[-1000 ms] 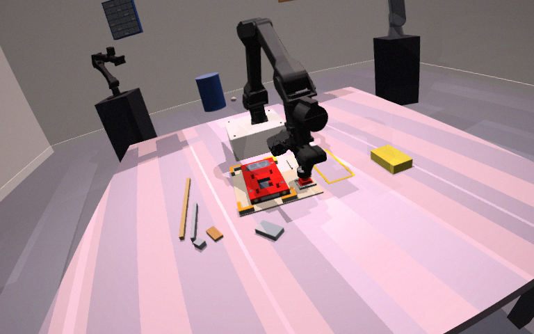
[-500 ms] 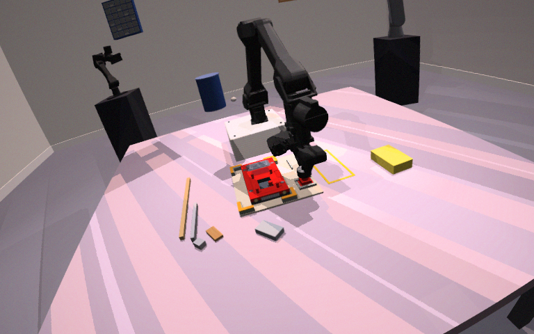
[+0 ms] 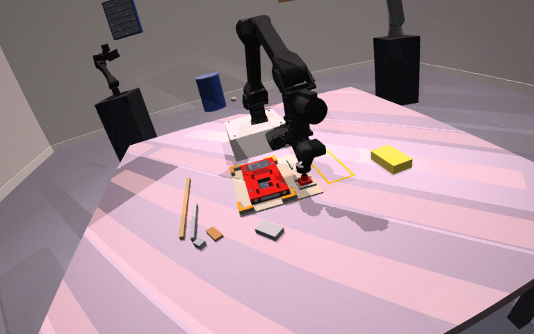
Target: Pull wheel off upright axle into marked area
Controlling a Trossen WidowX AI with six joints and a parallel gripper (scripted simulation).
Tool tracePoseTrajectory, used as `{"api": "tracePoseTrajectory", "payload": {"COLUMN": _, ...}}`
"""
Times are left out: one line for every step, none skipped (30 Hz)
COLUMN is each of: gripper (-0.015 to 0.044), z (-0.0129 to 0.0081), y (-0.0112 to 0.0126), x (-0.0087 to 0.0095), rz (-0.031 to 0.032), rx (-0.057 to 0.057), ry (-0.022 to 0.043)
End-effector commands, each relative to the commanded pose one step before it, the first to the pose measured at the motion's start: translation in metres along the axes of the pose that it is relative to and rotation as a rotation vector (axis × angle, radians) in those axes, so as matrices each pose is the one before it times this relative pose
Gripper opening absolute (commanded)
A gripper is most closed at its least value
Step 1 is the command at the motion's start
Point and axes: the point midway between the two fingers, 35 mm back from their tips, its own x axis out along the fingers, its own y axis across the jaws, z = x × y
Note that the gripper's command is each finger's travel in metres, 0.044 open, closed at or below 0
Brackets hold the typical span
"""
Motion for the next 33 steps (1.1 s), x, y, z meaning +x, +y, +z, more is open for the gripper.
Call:
{"api": "tracePoseTrajectory", "payload": {"gripper": 0.0289, "z": -0.00003, "y": 0.0022, "x": -0.0129, "rz": 0.01381, "rx": 0.0059, "ry": 0.00048}}
{"api": "tracePoseTrajectory", "payload": {"gripper": 0.03, "z": 0.00017, "y": -0.00013, "x": -0.00537, "rz": 0.00001, "rx": 0.0, "ry": -0.00001}}
{"api": "tracePoseTrajectory", "payload": {"gripper": 0.03, "z": 0.00023, "y": -0.0003, "x": -0.00697, "rz": 0.0, "rx": 0.0, "ry": -0.00001}}
{"api": "tracePoseTrajectory", "payload": {"gripper": 0.03, "z": 0.00024, "y": -0.00044, "x": -0.00683, "rz": -0.00002, "rx": 0.0, "ry": -0.00001}}
{"api": "tracePoseTrajectory", "payload": {"gripper": 0.03, "z": 0.00026, "y": -0.00062, "x": -0.00709, "rz": -0.00004, "rx": 0.0, "ry": -0.00001}}
{"api": "tracePoseTrajectory", "payload": {"gripper": 0.03, "z": 0.00025, "y": -0.00069, "x": -0.00638, "rz": -0.00005, "rx": 0.0, "ry": -0.00001}}
{"api": "tracePoseTrajectory", "payload": {"gripper": 0.03, "z": 0.00017, "y": -0.00051, "x": -0.0041, "rz": -0.00004, "rx": 0.0, "ry": -0.00001}}
{"api": "tracePoseTrajectory", "payload": {"gripper": 0.03, "z": 0.00006, "y": -0.00019, "x": -0.0014, "rz": -0.00001, "rx": 0.0, "ry": 0.0}}
{"api": "tracePoseTrajectory", "payload": {"gripper": 0.03, "z": 0.0, "y": 0.0, "x": 0.0, "rz": 0.0, "rx": 0.0, "ry": 0.0}}
{"api": "tracePoseTrajectory", "payload": {"gripper": 0.03, "z": 0.0, "y": 0.0, "x": 0.0, "rz": 0.0, "rx": 0.0, "ry": 0.0}}
{"api": "tracePoseTrajectory", "payload": {"gripper": 0.03, "z": 0.0, "y": 0.0, "x": 0.0, "rz": 0.0, "rx": 0.0, "ry": 0.0}}
{"api": "tracePoseTrajectory", "payload": {"gripper": 0.03, "z": -0.00001, "y": 0.00009, "x": 0.00104, "rz": 0.00001, "rx": 0.0, "ry": 0.0}}
{"api": "tracePoseTrajectory", "payload": {"gripper": 0.03, "z": -0.00002, "y": 0.00015, "x": 0.0019, "rz": 0.00001, "rx": 0.0, "ry": 0.0}}
{"api": "tracePoseTrajectory", "payload": {"gripper": 0.03, "z": -0.00002, "y": 0.0002, "x": 0.00281, "rz": 0.00001, "rx": 0.0, "ry": 0.0}}
{"api": "tracePoseTrajectory", "payload": {"gripper": 0.03, "z": -0.00002, "y": 0.00023, "x": 0.0038, "rz": 0.00001, "rx": 0.0, "ry": -0.00001}}
{"api": "tracePoseTrajectory", "payload": {"gripper": 0.03, "z": -0.00002, "y": 0.00023, "x": 0.00488, "rz": 0.00001, "rx": 0.0, "ry": -0.00001}}
{"api": "tracePoseTrajectory", "payload": {"gripper": 0.03, "z": -0.00002, "y": 0.00016, "x": 0.00523, "rz": 0.0, "rx": 0.0, "ry": -0.00001}}
{"api": "tracePoseTrajectory", "payload": {"gripper": 0.03, "z": -0.00001, "y": 0.00007, "x": 0.00553, "rz": -0.00001, "rx": 0.0, "ry": -0.00001}}
{"api": "tracePoseTrajectory", "payload": {"gripper": 0.03, "z": 0.0, "y": -0.00003, "x": 0.00571, "rz": -0.00002, "rx": 0.0, "ry": -0.00001}}
{"api": "tracePoseTrajectory", "payload": {"gripper": 0.03, "z": 0.00002, "y": -0.00014, "x": 0.0058, "rz": -0.00004, "rx": 0.0, "ry": -0.00001}}
{"api": "tracePoseTrajectory", "payload": {"gripper": 0.03, "z": 0.00003, "y": -0.00025, "x": 0.00584, "rz": -0.00005, "rx": 0.0, "ry": -0.00002}}
{"api": "tracePoseTrajectory", "payload": {"gripper": 0.03, "z": 0.00004, "y": -0.00036, "x": 0.0058, "rz": -0.00006, "rx": 0.0, "ry": -0.00002}}
{"api": "tracePoseTrajectory", "payload": {"gripper": 0.03, "z": 0.00004, "y": -0.00036, "x": 0.00452, "rz": -0.00006, "rx": 0.0, "ry": -0.00001}}
{"api": "tracePoseTrajectory", "payload": {"gripper": 0.03, "z": 0.00003, "y": -0.00025, "x": 0.00274, "rz": -0.00004, "rx": 0.0, "ry": -0.00001}}
{"api": "tracePoseTrajectory", "payload": {"gripper": 0.03, "z": 0.00001, "y": -0.00009, "x": 0.00092, "rz": -0.00001, "rx": 0.0, "ry": 0.0}}
{"api": "tracePoseTrajectory", "payload": {"gripper": 0.03, "z": 0.0, "y": 0.0, "x": 0.0, "rz": 0.0, "rx": 0.0, "ry": 0.0}}
{"api": "tracePoseTrajectory", "payload": {"gripper": 0.03, "z": 0.0, "y": 0.0, "x": 0.0, "rz": 0.0, "rx": 0.0, "ry": 0.0}}
{"api": "tracePoseTrajectory", "payload": {"gripper": 0.03, "z": 0.0, "y": 0.0, "x": 0.0, "rz": 0.0, "rx": 0.0, "ry": 0.0}}
{"api": "tracePoseTrajectory", "payload": {"gripper": 0.0274, "z": -0.00015, "y": -0.00098, "x": -0.00264, "rz": -0.00526, "rx": -0.0028, "ry": 0.00044}}
{"api": "tracePoseTrajectory", "payload": {"gripper": 0.0247, "z": 0.0, "y": 0.0, "x": 0.0, "rz": 0.0, "rx": 0.0, "ry": 0.0}}
{"api": "tracePoseTrajectory", "payload": {"gripper": 0.0221, "z": 0.0, "y": 0.0, "x": 0.0, "rz": 0.0, "rx": 0.0, "ry": 0.0}}
{"api": "tracePoseTrajectory", "payload": {"gripper": 0.0215, "z": 0.0, "y": 0.0, "x": 0.0, "rz": 0.0, "rx": 0.0, "ry": 0.0}}
{"api": "tracePoseTrajectory", "payload": {"gripper": 0.0208, "z": 0.0, "y": 0.0, "x": 0.0, "rz": 0.0, "rx": 0.0, "ry": 0.0}}
